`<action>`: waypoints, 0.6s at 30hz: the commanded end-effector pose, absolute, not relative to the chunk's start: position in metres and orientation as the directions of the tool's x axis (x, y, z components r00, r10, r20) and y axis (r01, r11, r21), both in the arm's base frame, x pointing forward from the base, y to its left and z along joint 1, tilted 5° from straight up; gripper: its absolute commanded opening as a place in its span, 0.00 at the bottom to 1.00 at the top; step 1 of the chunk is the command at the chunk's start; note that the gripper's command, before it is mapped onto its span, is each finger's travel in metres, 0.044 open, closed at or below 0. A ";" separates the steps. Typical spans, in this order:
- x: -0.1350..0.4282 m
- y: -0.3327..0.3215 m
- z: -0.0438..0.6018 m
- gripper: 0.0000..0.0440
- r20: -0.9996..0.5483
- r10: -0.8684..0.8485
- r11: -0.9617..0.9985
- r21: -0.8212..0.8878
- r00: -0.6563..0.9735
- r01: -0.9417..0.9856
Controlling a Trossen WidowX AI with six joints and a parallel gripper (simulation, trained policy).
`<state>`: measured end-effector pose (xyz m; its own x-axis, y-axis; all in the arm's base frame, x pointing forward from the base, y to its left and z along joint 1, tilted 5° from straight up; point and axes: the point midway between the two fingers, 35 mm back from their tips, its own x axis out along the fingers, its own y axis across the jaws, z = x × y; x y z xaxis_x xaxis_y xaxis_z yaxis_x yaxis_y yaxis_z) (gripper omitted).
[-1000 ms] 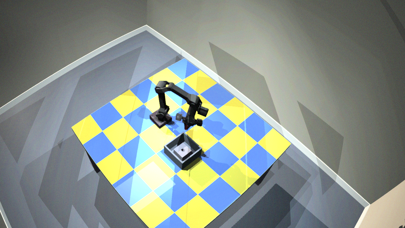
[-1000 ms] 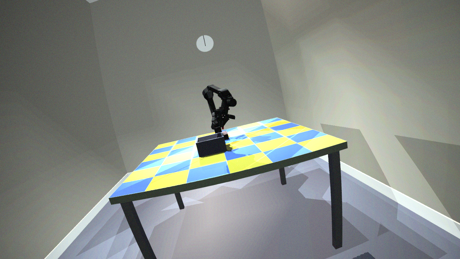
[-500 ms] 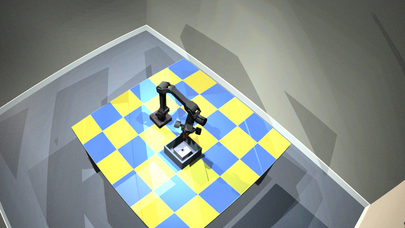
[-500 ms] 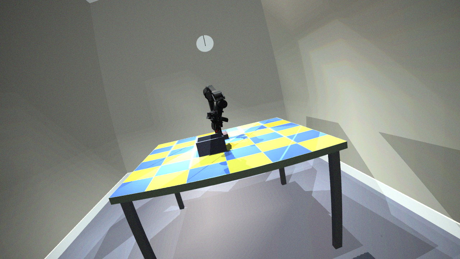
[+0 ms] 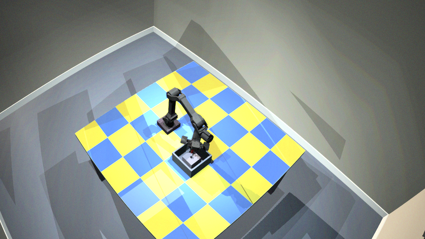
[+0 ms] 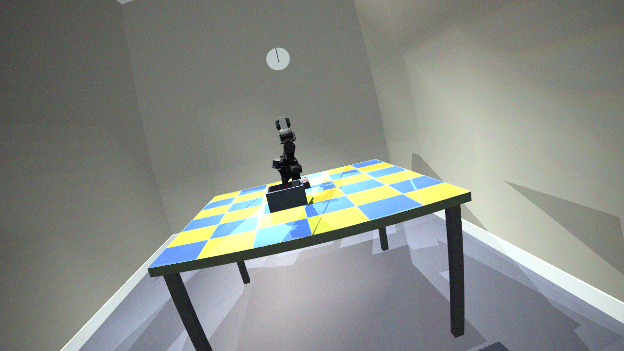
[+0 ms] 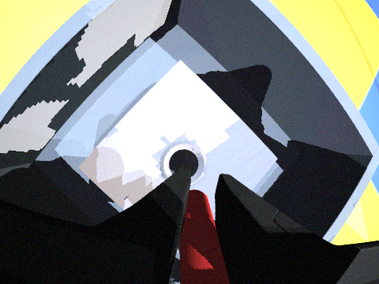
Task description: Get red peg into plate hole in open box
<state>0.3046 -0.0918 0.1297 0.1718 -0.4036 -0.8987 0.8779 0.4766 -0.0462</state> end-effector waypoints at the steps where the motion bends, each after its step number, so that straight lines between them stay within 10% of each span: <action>1: 0.310 -0.099 0.121 0.00 -0.907 -0.387 0.499 -0.052 0.168 0.865; 10: 0.318 -0.108 0.097 0.02 -0.928 -0.333 0.575 -0.062 0.165 0.816; 18: 0.321 -0.113 0.081 0.36 -0.948 -0.286 0.617 -0.069 0.142 0.784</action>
